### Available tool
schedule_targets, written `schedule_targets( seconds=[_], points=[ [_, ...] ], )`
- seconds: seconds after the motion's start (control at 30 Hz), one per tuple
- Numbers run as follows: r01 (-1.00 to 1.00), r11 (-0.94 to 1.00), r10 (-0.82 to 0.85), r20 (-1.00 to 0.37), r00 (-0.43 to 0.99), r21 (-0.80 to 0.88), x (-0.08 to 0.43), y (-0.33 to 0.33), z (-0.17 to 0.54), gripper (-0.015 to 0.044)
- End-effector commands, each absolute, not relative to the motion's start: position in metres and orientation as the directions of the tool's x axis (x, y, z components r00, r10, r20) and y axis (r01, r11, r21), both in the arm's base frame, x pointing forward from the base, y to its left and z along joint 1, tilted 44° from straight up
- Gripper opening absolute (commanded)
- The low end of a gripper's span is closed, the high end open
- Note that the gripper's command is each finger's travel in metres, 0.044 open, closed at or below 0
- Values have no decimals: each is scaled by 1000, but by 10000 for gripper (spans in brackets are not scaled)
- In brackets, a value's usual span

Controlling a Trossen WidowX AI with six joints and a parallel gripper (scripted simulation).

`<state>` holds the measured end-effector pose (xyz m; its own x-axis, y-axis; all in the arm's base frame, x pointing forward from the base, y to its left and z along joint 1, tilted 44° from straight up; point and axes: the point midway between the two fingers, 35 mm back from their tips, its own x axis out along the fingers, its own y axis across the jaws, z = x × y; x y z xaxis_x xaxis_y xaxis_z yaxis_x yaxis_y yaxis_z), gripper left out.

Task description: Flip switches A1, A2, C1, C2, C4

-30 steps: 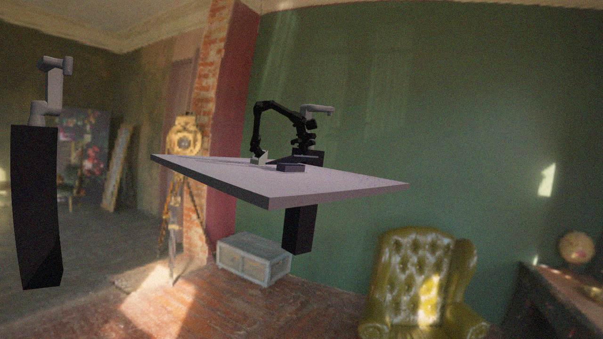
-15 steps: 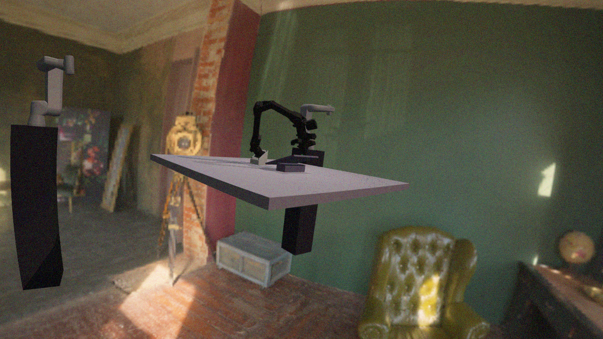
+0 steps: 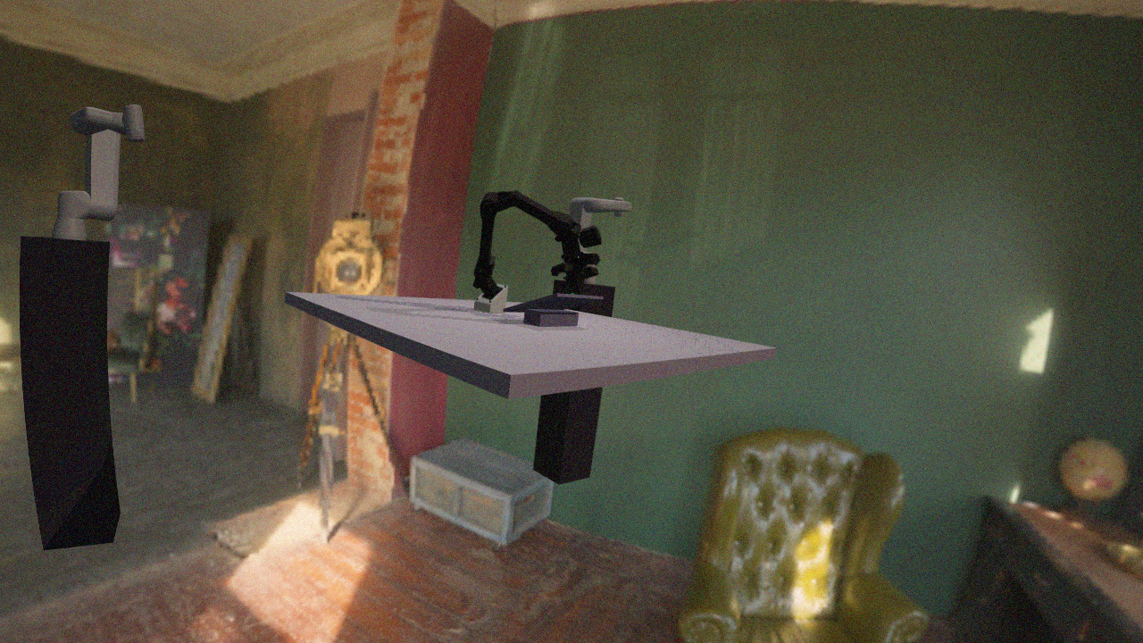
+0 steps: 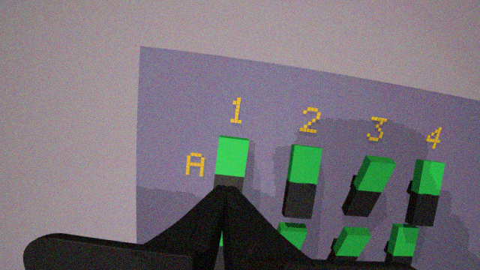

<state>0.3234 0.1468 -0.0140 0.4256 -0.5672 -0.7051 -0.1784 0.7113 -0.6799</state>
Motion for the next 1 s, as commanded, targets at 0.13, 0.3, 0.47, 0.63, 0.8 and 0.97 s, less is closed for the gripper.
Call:
schedule_targets(
  seconds=[0.13, 0.3, 0.47, 0.63, 0.8, 0.97],
  points=[
    [-179, 707, -571, -702, 426, -684, 324, 145, -15, 0],
    [-176, 713, -567, -706, 424, -679, 324, 147, -13, 0],
    [-181, 709, -579, -709, 401, -682, 300, 182, 28, 0],
    [-181, 708, -580, -709, 401, -682, 298, 183, 30, 0],
    [-181, 707, -582, -708, 400, -684, 305, 158, 54, 0],
    [-181, 707, -581, -708, 402, -684, 306, 157, 52, 0]
  ],
)
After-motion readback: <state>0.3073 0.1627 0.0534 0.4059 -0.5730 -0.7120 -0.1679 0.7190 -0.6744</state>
